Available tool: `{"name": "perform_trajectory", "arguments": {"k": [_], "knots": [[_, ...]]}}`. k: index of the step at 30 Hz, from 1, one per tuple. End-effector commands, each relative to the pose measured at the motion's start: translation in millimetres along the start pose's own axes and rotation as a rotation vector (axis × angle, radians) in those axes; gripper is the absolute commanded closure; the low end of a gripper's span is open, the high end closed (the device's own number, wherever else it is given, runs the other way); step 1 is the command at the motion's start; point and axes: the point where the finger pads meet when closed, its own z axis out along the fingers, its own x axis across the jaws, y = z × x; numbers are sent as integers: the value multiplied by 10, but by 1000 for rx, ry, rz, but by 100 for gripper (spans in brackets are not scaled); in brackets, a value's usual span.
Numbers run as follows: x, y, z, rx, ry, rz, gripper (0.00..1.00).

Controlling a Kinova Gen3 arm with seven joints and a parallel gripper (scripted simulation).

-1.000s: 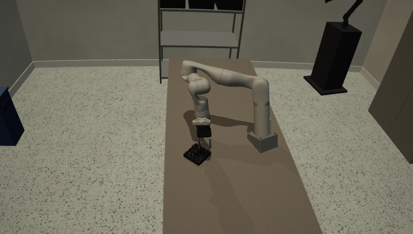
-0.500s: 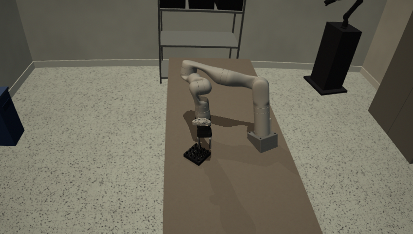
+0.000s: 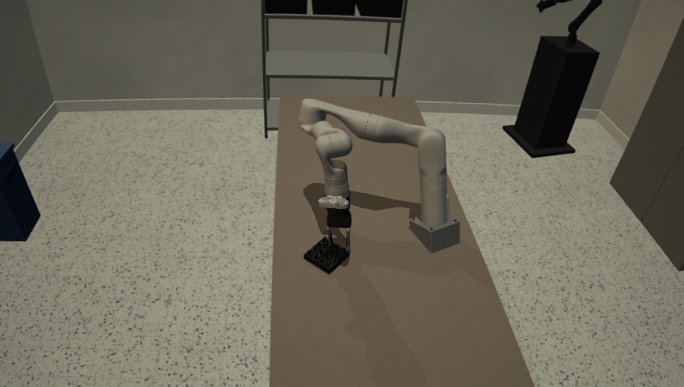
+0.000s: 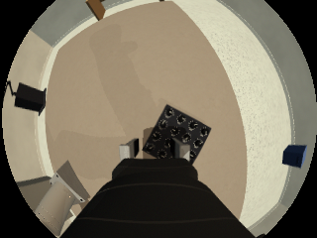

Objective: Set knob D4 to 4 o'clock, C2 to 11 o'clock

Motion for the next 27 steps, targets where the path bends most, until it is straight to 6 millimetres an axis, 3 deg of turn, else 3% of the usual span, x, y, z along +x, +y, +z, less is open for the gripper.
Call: {"name": "perform_trajectory", "arguments": {"k": [1, 27], "knots": [[0, -3, -9, 0, 4, -1, 0], [17, 29, 7, -11, 28, 105, 0]]}}
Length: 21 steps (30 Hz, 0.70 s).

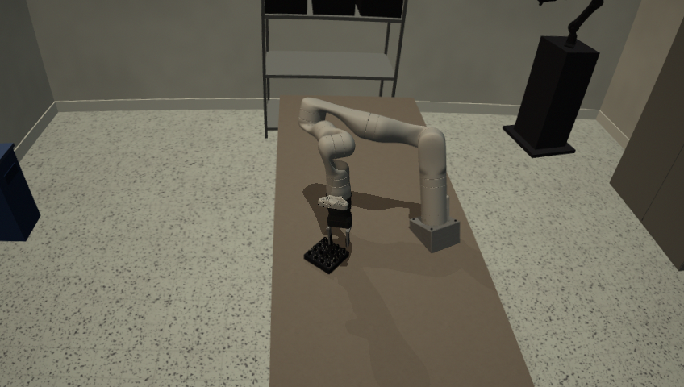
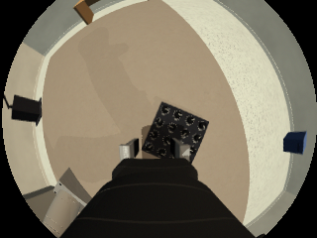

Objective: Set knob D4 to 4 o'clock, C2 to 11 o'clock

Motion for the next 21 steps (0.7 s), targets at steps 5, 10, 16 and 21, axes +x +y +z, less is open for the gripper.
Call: {"name": "perform_trajectory", "arguments": {"k": [5, 10, 16, 21], "knots": [[8, 8, -3, -3, 10, 31, 0], [12, 14, -1, -4, 15, 50, 0], [12, 14, -1, -4, 15, 50, 0], [17, 20, 0, -6, 20, 69, 0]]}}
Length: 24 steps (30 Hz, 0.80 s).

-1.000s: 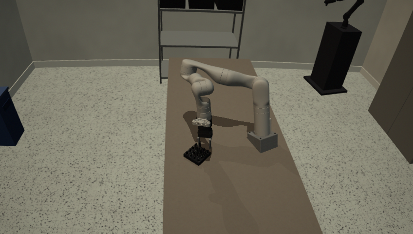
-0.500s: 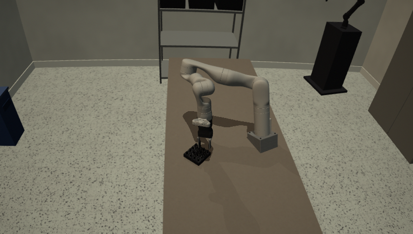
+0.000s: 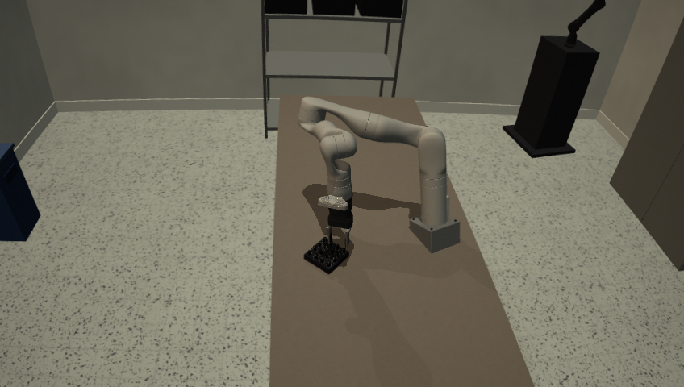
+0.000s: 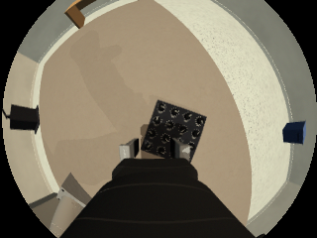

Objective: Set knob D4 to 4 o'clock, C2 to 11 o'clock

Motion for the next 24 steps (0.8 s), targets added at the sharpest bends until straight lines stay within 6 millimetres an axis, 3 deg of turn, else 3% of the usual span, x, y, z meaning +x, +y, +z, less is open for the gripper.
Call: {"name": "perform_trajectory", "arguments": {"k": [1, 24], "knots": [[6, 1, -7, 0, 7, 17, 0], [25, 23, -4, -4, 24, 83, 0]]}}
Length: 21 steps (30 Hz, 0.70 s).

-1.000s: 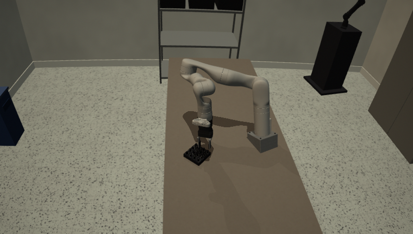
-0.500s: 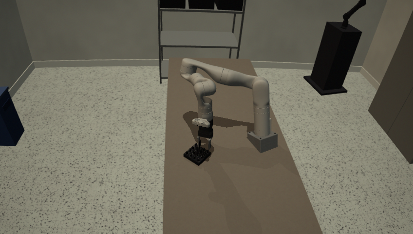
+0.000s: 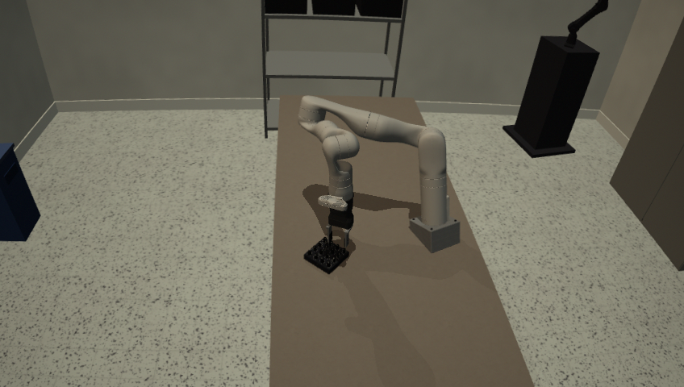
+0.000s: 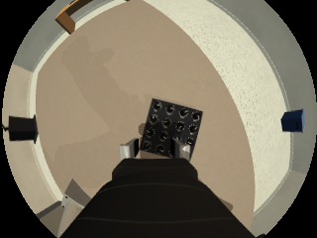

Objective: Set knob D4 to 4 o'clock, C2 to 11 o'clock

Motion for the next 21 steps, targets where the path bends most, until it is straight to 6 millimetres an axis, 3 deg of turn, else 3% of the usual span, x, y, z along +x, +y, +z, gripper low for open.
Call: {"name": "perform_trajectory", "arguments": {"k": [1, 21], "knots": [[2, -2, -9, 1, 4, 2, 0], [22, 16, -8, -1, 20, 60, 0]]}}
